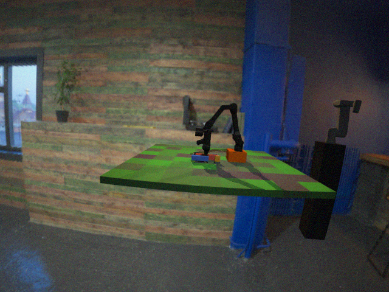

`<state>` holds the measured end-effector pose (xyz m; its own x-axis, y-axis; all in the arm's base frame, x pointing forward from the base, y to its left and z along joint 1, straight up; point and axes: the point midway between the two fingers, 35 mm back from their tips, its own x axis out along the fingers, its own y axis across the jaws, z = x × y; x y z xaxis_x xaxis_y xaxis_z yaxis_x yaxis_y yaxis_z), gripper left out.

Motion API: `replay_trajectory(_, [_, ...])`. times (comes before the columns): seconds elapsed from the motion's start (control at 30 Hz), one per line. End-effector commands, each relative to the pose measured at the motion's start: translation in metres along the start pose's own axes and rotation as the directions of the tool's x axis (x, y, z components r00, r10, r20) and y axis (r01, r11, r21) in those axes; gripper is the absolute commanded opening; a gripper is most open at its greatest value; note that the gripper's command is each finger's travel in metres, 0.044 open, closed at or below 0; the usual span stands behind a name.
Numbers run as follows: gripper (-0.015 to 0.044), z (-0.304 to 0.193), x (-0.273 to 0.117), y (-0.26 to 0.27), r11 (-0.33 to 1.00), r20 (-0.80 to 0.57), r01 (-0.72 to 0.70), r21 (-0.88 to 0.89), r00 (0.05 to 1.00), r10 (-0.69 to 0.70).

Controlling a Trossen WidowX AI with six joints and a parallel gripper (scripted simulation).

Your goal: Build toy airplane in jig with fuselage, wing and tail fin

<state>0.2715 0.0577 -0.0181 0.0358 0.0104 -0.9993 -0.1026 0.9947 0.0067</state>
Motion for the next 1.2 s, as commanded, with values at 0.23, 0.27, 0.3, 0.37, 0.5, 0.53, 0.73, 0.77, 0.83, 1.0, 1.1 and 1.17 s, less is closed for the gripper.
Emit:
replay_trajectory(0.23, [0.0440, -0.007, 0.021, 0.000, 1.000, -0.016, -0.002, 0.006, 1.000, 0.002])
replay_trajectory(0.27, [0.0440, -0.007, 0.022, 0.000, 1.000, -0.016, -0.002, 0.006, 1.000, 0.002])
replay_trajectory(0.3, [0.0440, -0.007, 0.023, 0.000, 1.000, -0.016, -0.002, 0.006, 1.000, 0.002])
replay_trajectory(0.37, [0.0414, -0.007, 0.023, 0.000, 1.000, -0.016, -0.002, 0.006, 1.000, 0.002])
replay_trajectory(0.5, [0.0309, -0.007, 0.023, 0.000, 1.000, -0.016, -0.002, 0.006, 1.000, 0.002])
replay_trajectory(0.53, [0.0282, -0.007, 0.023, 0.000, 1.000, -0.016, -0.002, 0.006, 1.000, 0.002])
replay_trajectory(0.73, [0.0164, -0.007, 0.023, 0.000, 1.000, -0.016, -0.002, 0.006, 1.000, 0.002])
replay_trajectory(0.77, [0.0157, -0.007, 0.023, 0.000, 1.000, -0.016, -0.002, 0.006, 1.000, 0.002])
replay_trajectory(0.83, [0.0144, -0.007, 0.023, 0.000, 1.000, -0.016, -0.002, 0.006, 1.000, 0.002])
replay_trajectory(1.0, [0.0052, -0.006, 0.021, 0.000, 1.000, -0.016, -0.002, 0.006, 1.000, 0.002])
replay_trajectory(1.1, [0.0000, -0.004, 0.013, 0.000, 1.000, -0.016, -0.002, 0.006, 1.000, 0.002])
replay_trajectory(1.17, [0.0000, -0.003, 0.007, 0.000, 1.000, -0.016, -0.002, 0.006, 1.000, 0.002])
